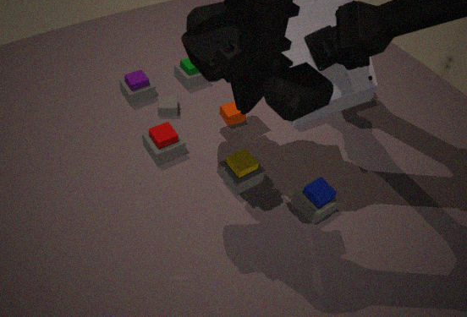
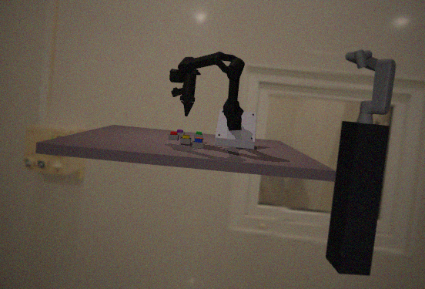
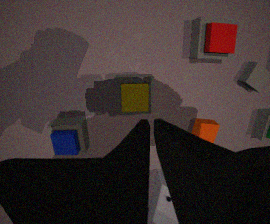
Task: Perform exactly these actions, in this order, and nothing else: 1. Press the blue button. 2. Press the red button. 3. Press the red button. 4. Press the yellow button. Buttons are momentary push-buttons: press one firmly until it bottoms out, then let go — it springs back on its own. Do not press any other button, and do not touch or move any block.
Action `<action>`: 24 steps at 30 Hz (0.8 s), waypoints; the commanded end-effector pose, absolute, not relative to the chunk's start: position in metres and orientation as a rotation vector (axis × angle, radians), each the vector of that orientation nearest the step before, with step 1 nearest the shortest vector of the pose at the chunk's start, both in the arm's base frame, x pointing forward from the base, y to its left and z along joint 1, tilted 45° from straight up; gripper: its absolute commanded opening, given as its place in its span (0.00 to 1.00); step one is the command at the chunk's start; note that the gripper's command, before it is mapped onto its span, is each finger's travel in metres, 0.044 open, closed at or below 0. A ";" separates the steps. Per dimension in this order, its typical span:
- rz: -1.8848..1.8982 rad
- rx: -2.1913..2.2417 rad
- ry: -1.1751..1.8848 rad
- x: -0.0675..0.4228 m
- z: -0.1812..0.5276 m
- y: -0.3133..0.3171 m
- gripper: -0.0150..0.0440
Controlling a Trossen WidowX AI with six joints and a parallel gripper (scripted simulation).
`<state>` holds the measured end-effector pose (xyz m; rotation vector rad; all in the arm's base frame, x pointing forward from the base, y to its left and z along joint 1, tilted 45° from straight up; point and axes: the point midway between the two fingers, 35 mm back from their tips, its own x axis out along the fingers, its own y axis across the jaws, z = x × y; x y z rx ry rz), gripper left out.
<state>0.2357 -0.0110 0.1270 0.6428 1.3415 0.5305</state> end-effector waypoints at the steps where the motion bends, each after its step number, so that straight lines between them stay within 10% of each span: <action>1: 0.531 0.659 1.353 0.227 0.128 -0.004 0.29; 24: 0.532 0.660 1.351 0.239 0.076 0.048 0.29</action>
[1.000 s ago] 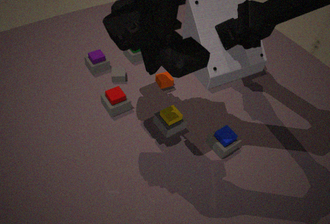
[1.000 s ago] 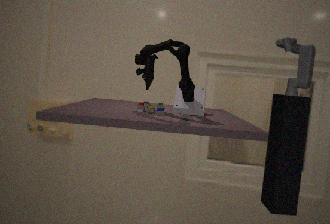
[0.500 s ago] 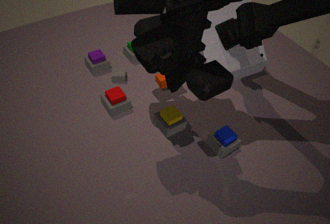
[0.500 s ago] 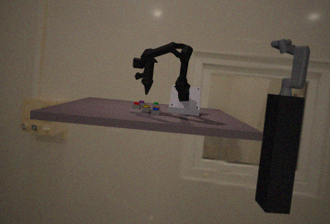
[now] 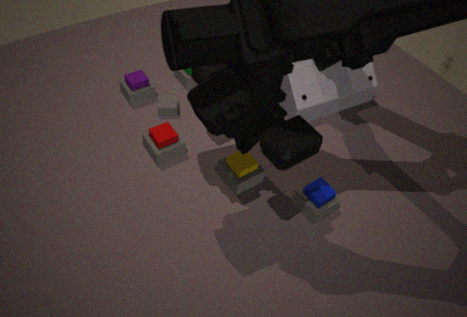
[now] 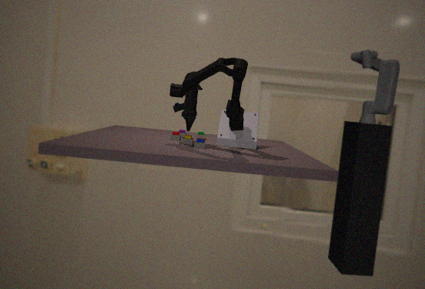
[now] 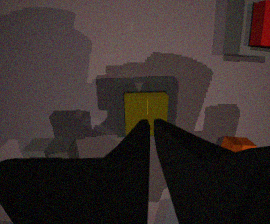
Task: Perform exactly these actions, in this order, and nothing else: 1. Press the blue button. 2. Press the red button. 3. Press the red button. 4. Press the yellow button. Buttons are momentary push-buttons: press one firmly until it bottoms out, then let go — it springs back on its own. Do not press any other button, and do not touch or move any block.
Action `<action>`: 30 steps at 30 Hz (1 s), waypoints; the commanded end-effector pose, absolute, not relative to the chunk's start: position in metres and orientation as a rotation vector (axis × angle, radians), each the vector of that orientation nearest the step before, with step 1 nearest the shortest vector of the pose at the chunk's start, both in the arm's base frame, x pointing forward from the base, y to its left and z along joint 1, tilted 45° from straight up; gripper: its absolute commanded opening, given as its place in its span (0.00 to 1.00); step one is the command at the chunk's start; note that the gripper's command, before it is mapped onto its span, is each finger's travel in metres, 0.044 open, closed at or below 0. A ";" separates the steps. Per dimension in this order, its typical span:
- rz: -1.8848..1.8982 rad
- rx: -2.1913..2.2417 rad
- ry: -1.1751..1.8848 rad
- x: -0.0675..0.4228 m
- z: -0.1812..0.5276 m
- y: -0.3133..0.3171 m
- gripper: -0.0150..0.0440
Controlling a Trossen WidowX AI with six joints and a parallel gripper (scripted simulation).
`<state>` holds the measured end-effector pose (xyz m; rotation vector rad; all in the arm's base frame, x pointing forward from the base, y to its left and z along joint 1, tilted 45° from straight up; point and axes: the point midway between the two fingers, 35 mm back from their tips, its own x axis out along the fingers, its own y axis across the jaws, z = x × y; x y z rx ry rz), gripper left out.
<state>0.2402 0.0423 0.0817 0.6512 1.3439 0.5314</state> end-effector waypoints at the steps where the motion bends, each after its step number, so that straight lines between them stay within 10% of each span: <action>1: 0.532 0.660 1.351 0.239 0.075 0.049 0.29; 30: 0.534 0.661 1.350 0.242 0.061 0.063 0.29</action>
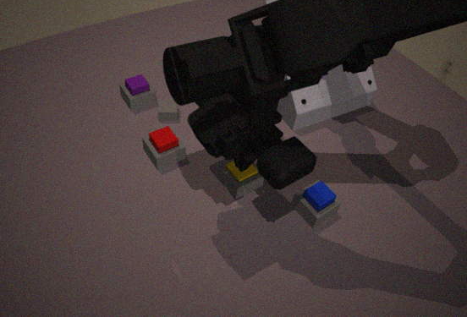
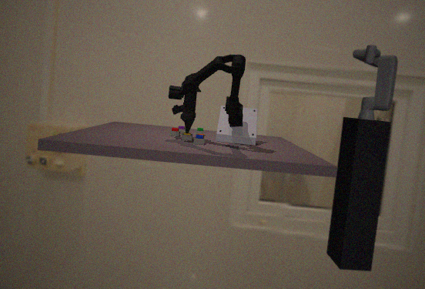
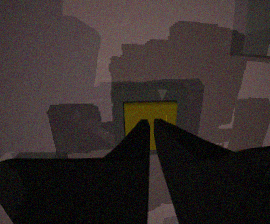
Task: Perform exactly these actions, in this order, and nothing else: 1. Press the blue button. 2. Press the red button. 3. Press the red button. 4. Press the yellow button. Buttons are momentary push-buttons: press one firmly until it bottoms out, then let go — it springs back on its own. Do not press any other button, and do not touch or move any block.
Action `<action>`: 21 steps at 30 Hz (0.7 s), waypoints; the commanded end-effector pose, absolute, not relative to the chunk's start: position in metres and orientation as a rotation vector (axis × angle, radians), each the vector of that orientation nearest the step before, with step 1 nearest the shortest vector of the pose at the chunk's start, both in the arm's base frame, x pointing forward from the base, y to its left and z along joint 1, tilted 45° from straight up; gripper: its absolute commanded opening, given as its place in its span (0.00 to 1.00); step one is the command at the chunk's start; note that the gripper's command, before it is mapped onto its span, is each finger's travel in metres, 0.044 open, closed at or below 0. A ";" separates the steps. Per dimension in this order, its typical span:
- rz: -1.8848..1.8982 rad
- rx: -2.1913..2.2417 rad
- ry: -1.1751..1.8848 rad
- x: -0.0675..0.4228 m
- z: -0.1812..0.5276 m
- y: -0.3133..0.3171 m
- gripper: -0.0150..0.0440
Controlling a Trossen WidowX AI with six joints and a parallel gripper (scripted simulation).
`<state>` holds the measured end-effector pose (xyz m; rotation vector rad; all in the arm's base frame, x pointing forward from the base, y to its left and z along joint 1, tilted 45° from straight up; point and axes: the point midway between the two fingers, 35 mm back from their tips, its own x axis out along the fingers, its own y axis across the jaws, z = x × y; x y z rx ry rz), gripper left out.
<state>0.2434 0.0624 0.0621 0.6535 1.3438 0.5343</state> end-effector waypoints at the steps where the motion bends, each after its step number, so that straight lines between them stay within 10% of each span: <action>1: 0.534 0.661 1.350 0.242 0.061 0.063 0.29; 12: 0.533 0.660 1.351 0.236 0.085 0.039 0.29; 21: 0.531 0.650 1.348 0.242 0.173 0.061 0.69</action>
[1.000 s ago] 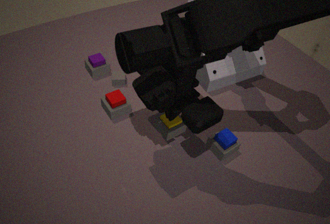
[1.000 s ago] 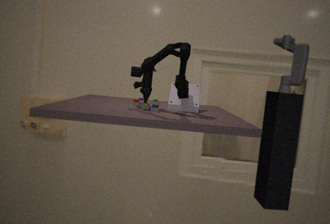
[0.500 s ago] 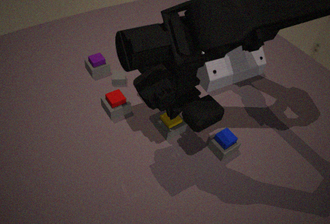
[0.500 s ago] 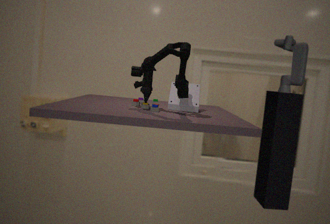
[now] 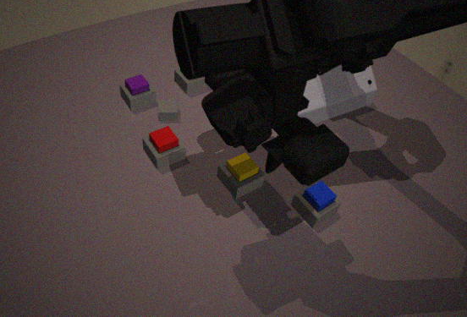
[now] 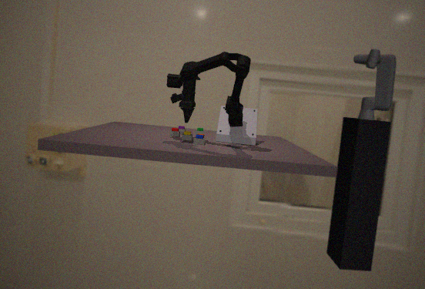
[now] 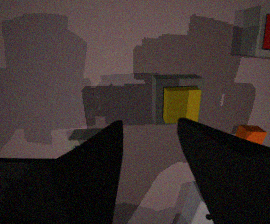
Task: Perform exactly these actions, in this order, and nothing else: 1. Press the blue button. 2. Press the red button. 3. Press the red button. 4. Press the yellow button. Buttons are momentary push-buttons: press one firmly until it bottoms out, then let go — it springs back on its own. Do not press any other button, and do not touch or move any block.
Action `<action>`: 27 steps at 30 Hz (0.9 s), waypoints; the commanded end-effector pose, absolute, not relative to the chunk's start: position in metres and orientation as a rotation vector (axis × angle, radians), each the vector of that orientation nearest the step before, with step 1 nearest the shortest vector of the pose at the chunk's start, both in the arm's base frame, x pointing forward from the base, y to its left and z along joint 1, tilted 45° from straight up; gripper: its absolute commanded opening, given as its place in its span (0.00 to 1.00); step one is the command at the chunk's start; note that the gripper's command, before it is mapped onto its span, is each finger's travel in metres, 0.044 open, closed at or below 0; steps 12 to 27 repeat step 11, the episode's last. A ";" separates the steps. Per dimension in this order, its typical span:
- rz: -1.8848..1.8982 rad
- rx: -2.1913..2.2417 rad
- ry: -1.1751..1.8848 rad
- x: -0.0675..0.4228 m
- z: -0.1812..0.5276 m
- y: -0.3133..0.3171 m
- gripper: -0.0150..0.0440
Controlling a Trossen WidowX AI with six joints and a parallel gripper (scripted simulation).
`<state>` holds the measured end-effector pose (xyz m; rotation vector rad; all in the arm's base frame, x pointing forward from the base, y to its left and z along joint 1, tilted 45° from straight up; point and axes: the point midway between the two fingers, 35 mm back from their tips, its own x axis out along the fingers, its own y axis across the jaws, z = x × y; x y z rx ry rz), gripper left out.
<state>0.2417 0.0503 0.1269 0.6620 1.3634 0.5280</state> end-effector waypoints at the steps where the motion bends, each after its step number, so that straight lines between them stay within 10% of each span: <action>1: 0.532 0.651 1.348 0.240 0.184 0.065 0.73; 6: 0.534 0.661 1.349 0.236 0.204 0.071 0.93; 27: 0.534 0.661 1.349 0.236 0.204 0.071 0.93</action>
